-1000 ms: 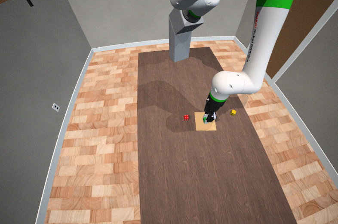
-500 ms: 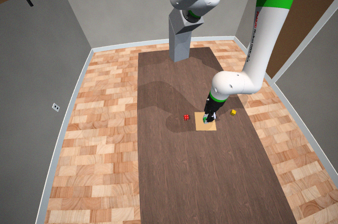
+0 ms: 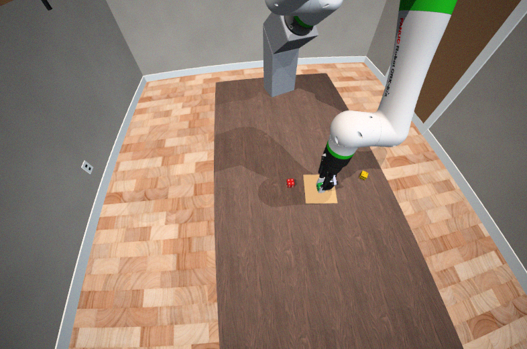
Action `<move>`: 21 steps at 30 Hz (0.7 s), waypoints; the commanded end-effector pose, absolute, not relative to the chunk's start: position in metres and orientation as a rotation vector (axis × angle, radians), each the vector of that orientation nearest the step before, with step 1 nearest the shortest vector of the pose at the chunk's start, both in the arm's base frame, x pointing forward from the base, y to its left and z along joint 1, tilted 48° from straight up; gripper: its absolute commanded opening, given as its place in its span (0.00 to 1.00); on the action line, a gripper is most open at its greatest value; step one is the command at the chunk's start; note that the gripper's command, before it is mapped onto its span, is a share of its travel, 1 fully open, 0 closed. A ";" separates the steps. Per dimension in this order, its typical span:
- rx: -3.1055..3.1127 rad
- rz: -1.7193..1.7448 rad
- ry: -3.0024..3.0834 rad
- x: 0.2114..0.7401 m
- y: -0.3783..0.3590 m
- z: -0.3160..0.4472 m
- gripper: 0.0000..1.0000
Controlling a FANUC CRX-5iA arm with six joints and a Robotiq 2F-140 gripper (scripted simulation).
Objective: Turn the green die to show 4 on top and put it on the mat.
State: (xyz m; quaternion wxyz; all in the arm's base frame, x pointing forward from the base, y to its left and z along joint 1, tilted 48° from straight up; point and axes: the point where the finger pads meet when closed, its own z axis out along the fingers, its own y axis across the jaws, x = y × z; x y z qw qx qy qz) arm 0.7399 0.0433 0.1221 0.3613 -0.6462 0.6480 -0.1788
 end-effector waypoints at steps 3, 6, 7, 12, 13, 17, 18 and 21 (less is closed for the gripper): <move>-1.665 -0.461 1.669 0.740 0.043 0.122 0.24; -1.665 -0.461 1.669 0.740 0.043 0.122 0.24; -1.665 -0.461 1.669 0.740 0.043 0.122 0.24; -1.665 -0.461 1.669 0.740 0.043 0.122 0.24; -1.665 -0.461 1.669 0.740 0.043 0.122 0.24; -1.665 -0.461 1.669 0.740 0.043 0.122 0.26; -1.665 -0.461 1.669 0.740 0.043 0.122 0.26; -1.665 -0.461 1.669 0.740 0.043 0.122 0.29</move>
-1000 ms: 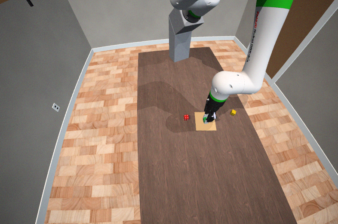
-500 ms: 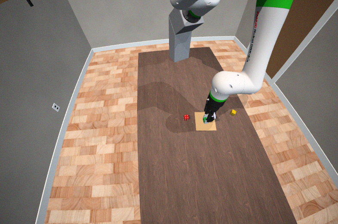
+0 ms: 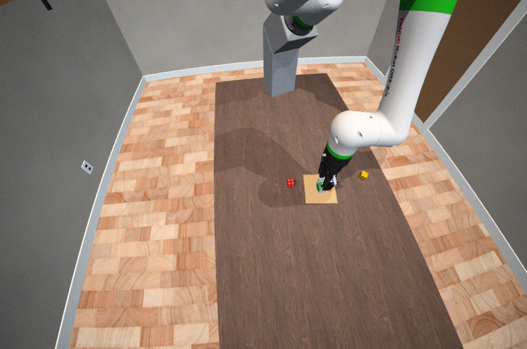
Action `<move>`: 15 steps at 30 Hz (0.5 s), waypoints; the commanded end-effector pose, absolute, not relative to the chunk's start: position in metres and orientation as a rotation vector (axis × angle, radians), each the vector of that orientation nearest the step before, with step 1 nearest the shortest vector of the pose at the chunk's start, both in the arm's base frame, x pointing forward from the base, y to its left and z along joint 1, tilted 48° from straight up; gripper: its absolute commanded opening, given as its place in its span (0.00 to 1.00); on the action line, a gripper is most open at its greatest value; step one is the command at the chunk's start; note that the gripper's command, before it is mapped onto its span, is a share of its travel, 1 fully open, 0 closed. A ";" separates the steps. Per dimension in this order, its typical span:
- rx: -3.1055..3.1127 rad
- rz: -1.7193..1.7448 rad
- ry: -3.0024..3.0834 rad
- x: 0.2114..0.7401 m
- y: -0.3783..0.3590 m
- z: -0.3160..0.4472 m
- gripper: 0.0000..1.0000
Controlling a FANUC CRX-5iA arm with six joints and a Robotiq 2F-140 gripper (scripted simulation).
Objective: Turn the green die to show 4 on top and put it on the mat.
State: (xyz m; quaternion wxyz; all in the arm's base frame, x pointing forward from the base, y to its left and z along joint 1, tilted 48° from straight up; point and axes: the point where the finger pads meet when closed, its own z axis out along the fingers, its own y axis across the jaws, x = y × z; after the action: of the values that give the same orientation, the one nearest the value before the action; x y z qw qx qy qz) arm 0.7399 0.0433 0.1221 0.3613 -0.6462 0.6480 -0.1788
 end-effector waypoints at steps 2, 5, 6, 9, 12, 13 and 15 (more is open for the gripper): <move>-1.665 -0.461 1.669 0.740 0.043 0.122 0.31; -1.665 -0.461 1.669 0.740 0.043 0.122 0.33; -1.665 -0.461 1.669 0.740 0.043 0.122 0.33; -1.665 -0.461 1.669 0.740 0.043 0.122 0.33; -1.665 -0.461 1.669 0.740 0.043 0.122 0.35; -1.665 -0.461 1.669 0.740 0.043 0.122 0.35; -1.665 -0.461 1.669 0.740 0.043 0.122 0.35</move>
State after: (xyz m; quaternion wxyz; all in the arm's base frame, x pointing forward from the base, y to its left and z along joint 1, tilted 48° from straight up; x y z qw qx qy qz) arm 0.7399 0.0433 0.1221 0.3613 -0.6462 0.6480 -0.1788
